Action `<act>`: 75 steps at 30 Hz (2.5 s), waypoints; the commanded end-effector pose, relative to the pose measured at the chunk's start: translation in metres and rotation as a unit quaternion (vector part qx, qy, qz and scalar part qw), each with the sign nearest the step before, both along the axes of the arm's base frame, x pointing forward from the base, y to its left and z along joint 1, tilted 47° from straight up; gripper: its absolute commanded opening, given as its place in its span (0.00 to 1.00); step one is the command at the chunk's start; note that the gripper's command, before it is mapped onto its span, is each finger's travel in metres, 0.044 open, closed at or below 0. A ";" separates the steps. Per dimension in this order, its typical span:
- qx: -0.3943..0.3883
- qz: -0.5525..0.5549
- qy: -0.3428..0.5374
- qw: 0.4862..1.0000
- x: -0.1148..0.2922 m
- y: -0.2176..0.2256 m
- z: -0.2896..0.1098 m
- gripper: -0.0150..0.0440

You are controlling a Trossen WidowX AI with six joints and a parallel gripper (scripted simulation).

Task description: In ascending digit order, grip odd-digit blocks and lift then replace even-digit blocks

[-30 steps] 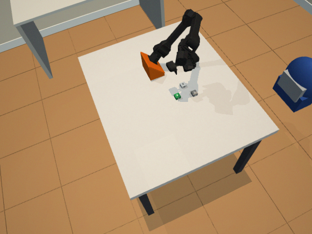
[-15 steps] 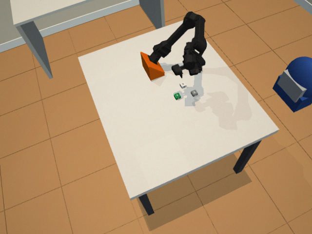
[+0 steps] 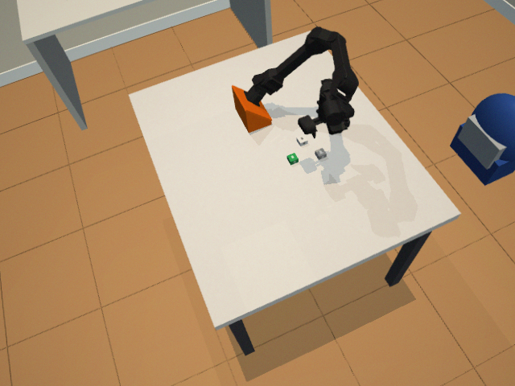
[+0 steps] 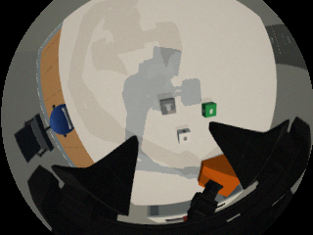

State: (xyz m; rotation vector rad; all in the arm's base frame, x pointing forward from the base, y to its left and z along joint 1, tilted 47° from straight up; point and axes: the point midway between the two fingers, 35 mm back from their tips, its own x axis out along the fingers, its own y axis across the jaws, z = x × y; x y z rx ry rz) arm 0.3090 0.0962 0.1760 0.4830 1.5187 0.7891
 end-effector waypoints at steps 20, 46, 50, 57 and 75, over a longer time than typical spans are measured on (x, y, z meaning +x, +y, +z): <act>0.000 -0.002 0.005 1.000 -0.089 -0.046 -0.033 0.93; 0.002 -0.002 0.003 1.000 -0.101 0.021 -0.098 0.93; 0.002 -0.002 0.003 1.000 -0.102 0.026 -0.102 0.93; 0.003 -0.002 0.003 1.000 -0.104 0.034 -0.110 0.93; 0.003 -0.002 0.004 1.000 -0.105 0.038 -0.113 0.46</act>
